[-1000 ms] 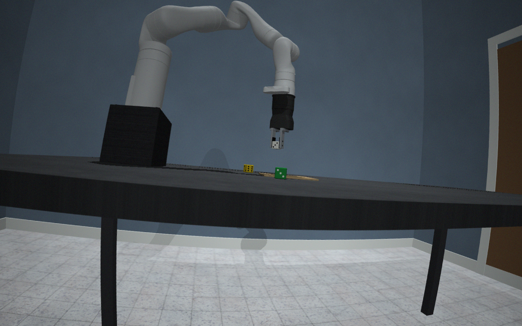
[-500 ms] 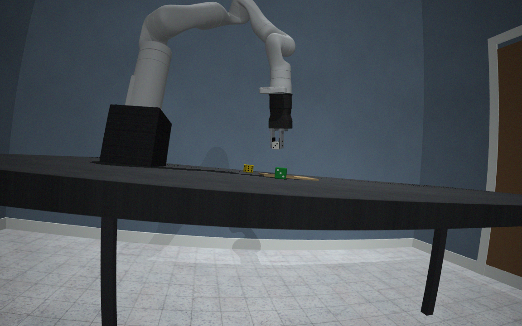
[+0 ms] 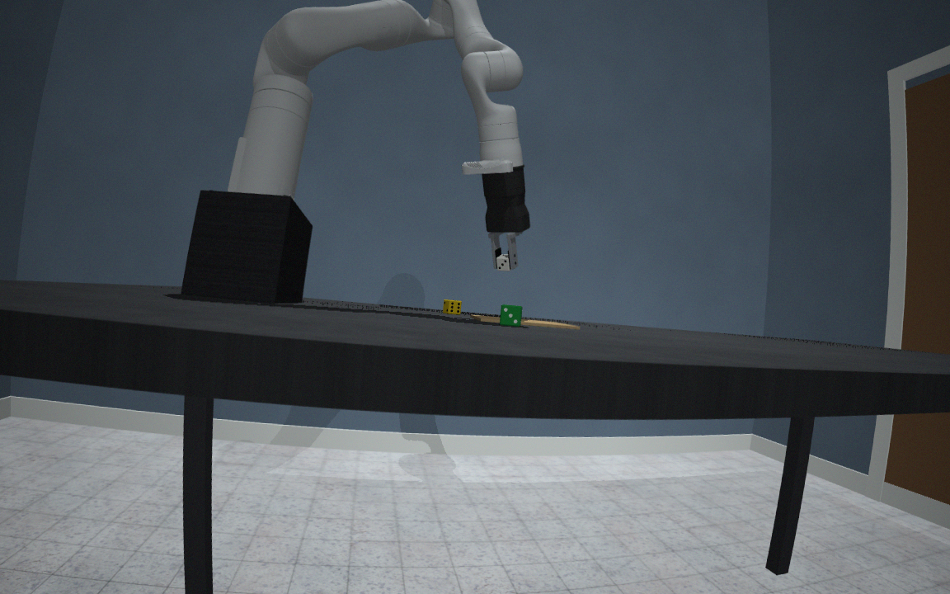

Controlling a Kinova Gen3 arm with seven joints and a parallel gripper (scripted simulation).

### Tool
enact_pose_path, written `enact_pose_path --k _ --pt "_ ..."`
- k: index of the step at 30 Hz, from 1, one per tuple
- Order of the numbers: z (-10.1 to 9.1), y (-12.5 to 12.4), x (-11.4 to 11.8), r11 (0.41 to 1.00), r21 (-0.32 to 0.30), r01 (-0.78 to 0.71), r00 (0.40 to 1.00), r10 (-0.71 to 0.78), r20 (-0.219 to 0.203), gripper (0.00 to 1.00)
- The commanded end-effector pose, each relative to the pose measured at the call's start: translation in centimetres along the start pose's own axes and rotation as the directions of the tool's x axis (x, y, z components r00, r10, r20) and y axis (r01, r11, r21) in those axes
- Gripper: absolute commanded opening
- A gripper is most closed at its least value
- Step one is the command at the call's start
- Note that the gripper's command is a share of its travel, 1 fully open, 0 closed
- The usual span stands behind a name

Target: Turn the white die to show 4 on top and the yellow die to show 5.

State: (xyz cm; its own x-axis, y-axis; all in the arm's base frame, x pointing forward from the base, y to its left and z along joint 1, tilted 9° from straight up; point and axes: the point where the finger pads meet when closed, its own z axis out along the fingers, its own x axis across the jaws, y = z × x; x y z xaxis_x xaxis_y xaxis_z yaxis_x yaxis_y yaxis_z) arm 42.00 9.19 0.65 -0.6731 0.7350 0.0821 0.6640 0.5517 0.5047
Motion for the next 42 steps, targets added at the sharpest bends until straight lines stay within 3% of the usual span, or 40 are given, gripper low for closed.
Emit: enact_pose_path --k 1,13,15,27,42 --pt "-0.12 -1.01 -0.19 0.999 -0.035 -0.024 1.000 0.024 0.000 0.49" --pt "-0.03 -1.29 -0.20 0.957 -0.288 -0.021 1.000 0.022 0.001 0.49" --pt "-0.03 -1.29 -0.20 0.957 -0.288 -0.021 1.000 0.022 0.001 0.49" --pt "0.04 -1.46 -0.20 0.869 -0.494 -0.017 1.000 0.021 0.001 0.49" --pt "0.04 -1.57 -0.24 0.790 -0.613 -0.015 1.000 0.021 0.002 0.49"
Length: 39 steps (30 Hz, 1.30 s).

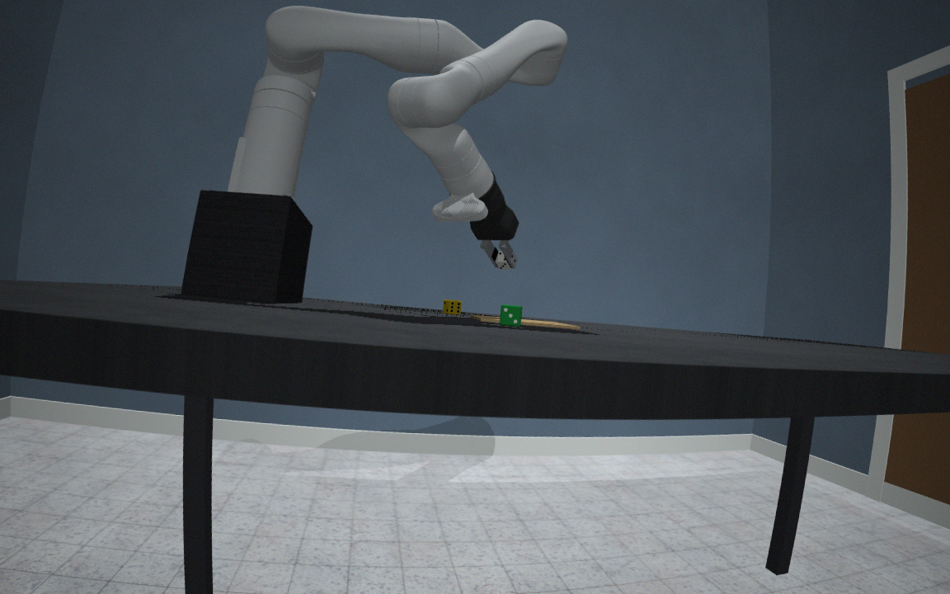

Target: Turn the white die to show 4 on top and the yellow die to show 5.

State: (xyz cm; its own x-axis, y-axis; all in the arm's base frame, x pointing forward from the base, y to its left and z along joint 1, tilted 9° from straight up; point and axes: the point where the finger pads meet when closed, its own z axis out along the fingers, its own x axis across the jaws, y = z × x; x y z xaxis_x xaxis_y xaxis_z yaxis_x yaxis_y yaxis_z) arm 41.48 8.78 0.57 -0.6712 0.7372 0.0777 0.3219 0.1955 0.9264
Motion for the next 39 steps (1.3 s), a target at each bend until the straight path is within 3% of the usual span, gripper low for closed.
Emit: enact_pose_path --k 1,24,39 --pt "-0.4 -0.9 -0.3 1.000 -0.003 -0.018 1.000 0.018 0.011 0.49" --pt "0.0 -1.7 -0.3 1.000 -0.016 -0.019 1.000 0.019 0.013 0.49" --pt "2.4 -6.1 -0.3 1.000 -0.016 -0.019 1.000 0.019 0.014 0.49"
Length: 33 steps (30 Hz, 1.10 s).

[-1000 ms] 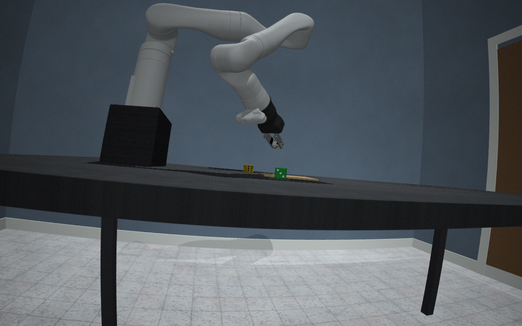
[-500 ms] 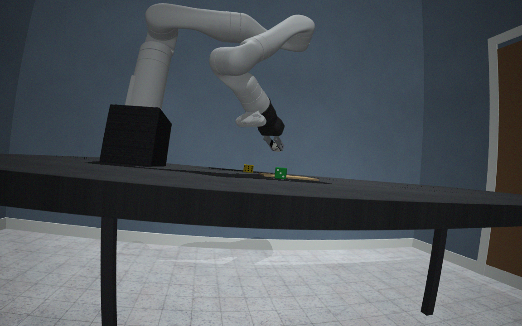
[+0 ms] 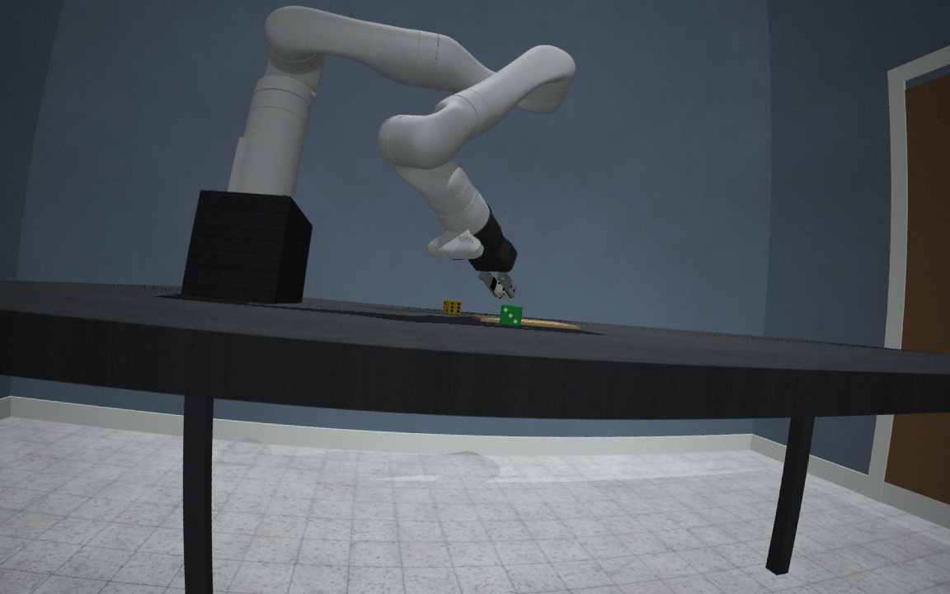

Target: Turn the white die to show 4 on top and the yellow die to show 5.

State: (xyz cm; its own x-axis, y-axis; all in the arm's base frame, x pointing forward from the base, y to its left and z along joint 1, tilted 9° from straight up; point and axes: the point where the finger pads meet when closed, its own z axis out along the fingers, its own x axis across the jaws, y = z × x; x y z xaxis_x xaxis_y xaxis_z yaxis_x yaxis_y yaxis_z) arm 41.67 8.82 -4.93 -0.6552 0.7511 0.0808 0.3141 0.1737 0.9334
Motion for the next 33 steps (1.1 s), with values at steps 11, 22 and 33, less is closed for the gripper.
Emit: enact_pose_path --k 11,22,33 --pt "0.8 -2.2 0.3 1.000 0.006 -0.008 1.000 0.008 -0.005 0.49" --pt "0.8 -2.2 0.3 1.000 0.006 -0.008 1.000 0.008 -0.005 0.49" --pt "0.8 -2.2 0.3 1.000 0.006 -0.008 1.000 0.008 -0.005 0.49"
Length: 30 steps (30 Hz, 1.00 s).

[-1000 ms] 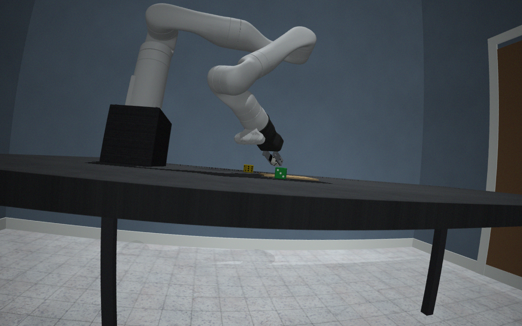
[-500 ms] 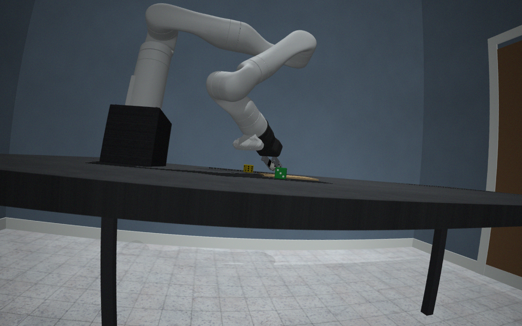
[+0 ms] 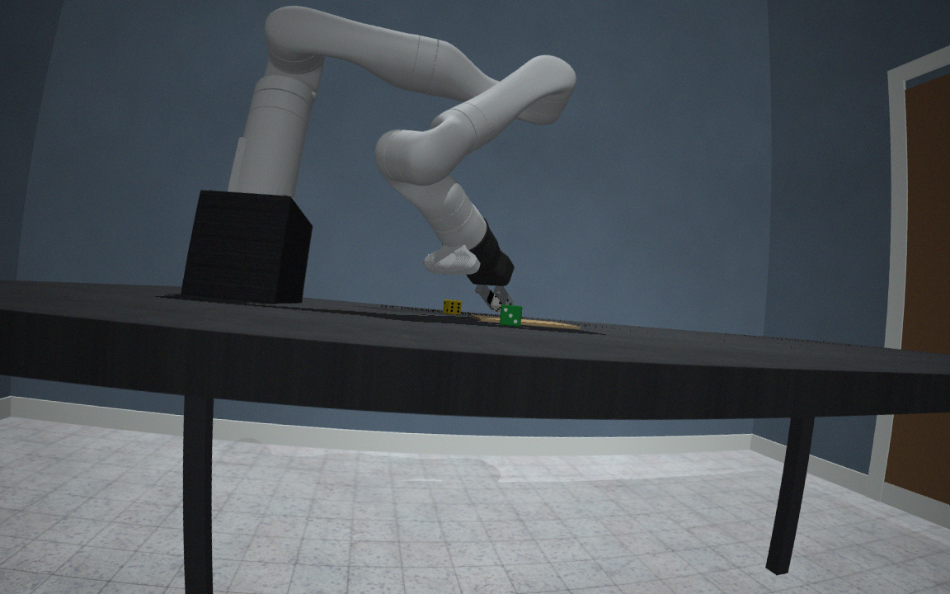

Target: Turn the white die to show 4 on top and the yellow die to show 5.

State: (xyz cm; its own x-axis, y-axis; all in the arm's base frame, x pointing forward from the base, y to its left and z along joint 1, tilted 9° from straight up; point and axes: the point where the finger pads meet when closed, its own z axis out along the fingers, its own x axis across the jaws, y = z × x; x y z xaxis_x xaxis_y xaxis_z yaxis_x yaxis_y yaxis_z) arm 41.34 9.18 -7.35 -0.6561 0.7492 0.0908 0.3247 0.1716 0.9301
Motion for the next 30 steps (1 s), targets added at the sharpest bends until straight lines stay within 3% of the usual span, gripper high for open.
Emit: enact_pose_path --k 1,30 --pt "0.00 0.07 -0.03 1.000 -0.001 0.001 1.000 -0.001 0.001 0.49" --pt "0.26 -0.41 -0.03 1.000 -0.001 0.001 1.000 -0.001 0.000 0.49"
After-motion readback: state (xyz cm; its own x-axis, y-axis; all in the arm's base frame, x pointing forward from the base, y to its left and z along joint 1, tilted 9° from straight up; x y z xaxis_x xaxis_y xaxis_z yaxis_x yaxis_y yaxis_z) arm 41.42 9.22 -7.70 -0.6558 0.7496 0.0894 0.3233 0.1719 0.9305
